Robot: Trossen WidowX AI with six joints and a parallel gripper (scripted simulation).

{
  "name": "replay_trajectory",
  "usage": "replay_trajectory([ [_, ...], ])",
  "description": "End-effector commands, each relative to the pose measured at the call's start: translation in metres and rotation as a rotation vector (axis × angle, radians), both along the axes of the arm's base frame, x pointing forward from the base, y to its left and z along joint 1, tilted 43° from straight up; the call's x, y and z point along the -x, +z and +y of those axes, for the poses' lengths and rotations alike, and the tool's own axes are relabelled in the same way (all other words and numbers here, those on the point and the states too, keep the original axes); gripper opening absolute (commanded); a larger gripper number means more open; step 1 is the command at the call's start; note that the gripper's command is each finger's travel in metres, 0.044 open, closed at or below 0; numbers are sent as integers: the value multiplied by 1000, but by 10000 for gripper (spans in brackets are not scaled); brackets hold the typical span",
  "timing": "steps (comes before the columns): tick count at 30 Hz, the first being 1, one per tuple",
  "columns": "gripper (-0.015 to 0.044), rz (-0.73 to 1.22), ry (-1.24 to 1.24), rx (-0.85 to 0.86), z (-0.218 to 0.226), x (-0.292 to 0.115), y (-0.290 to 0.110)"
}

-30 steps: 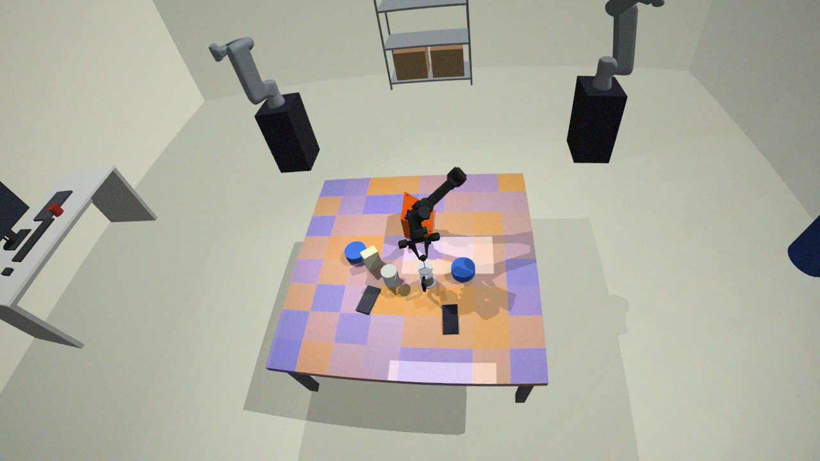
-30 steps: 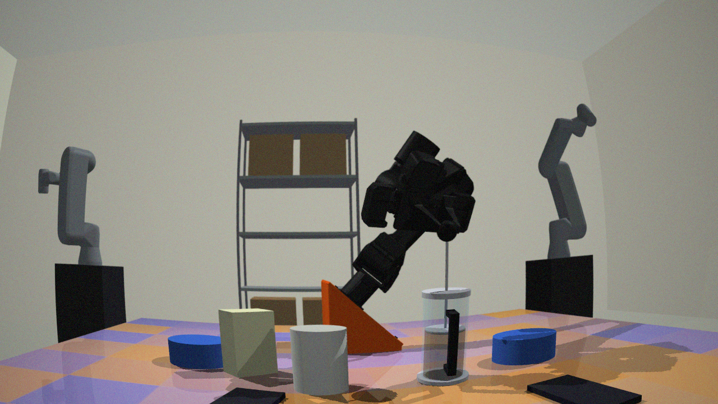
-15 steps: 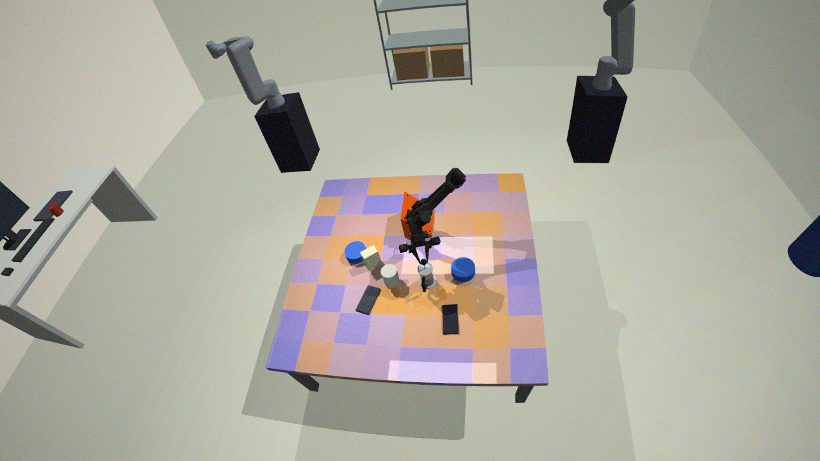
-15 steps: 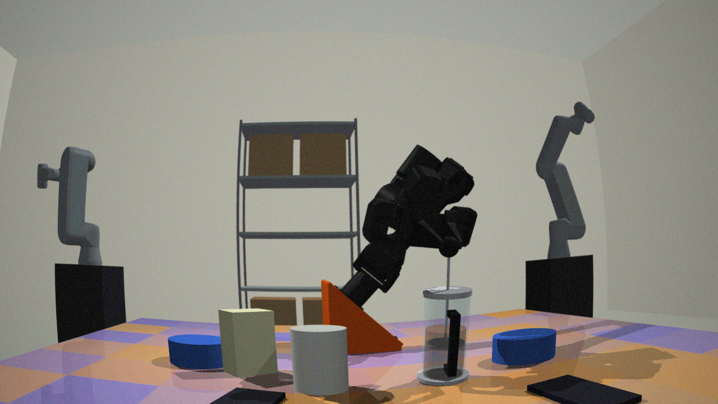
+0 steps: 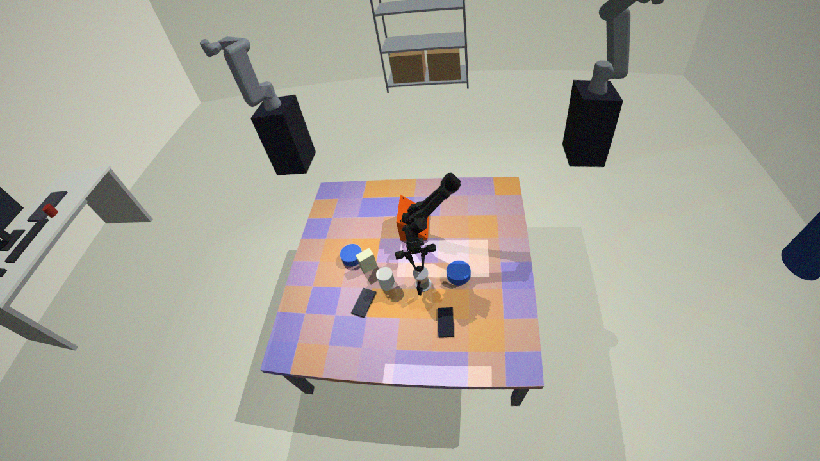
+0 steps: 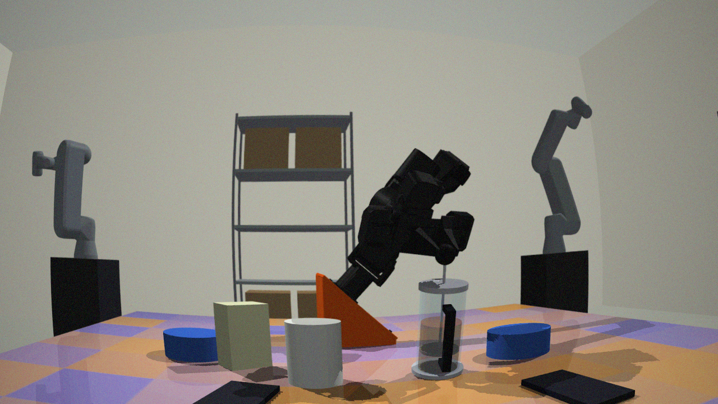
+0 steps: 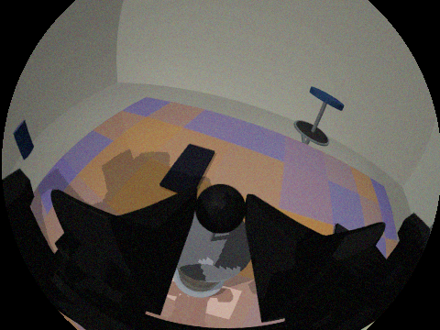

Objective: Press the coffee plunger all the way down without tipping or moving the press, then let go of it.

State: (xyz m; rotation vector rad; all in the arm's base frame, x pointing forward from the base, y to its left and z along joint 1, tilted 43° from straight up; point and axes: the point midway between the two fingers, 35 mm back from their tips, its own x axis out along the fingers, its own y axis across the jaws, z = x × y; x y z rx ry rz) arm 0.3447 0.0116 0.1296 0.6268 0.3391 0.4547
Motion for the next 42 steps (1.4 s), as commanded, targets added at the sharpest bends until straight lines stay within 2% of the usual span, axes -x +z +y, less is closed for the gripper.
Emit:
replay_trajectory([
  [1, 123, 41, 32, -18, 10, 2, -11],
  [42, 123, 29, 21, -14, 4, -3, -9],
])
